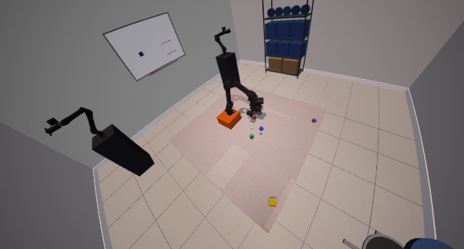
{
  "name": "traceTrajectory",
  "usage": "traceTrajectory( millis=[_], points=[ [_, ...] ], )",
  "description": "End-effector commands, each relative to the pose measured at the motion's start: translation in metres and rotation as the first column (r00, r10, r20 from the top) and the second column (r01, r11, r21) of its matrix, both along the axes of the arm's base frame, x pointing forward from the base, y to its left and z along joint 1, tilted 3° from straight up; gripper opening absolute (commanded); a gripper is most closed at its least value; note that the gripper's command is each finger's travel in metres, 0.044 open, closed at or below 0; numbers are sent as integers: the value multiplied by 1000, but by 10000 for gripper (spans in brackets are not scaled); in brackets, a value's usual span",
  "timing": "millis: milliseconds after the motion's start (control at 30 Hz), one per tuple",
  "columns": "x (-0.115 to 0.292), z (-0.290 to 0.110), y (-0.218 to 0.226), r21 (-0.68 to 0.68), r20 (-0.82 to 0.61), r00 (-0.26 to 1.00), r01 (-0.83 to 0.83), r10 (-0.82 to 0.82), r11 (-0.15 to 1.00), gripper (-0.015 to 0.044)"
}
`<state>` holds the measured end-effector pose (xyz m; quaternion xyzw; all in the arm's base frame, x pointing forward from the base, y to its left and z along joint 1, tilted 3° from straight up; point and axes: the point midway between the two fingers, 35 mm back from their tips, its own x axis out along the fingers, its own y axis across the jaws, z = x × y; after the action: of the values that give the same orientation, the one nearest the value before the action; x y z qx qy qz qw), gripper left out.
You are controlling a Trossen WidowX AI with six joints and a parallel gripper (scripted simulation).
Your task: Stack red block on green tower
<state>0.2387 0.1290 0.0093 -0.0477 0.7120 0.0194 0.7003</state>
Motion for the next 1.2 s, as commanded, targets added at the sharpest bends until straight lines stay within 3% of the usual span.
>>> traceTrajectory(
  millis=[0,167,367,1167],
  points=[
    [-13,1,20,31,-8,1000,-30,31,999,440],
    [-14,-4,21,32,-8,999,-32,33,999,440],
    [-16,-39,21,32,-8,999,-32,33,999,440],
    [-18,-71,21,32,-9,999,-32,33,999,440]
  ],
)
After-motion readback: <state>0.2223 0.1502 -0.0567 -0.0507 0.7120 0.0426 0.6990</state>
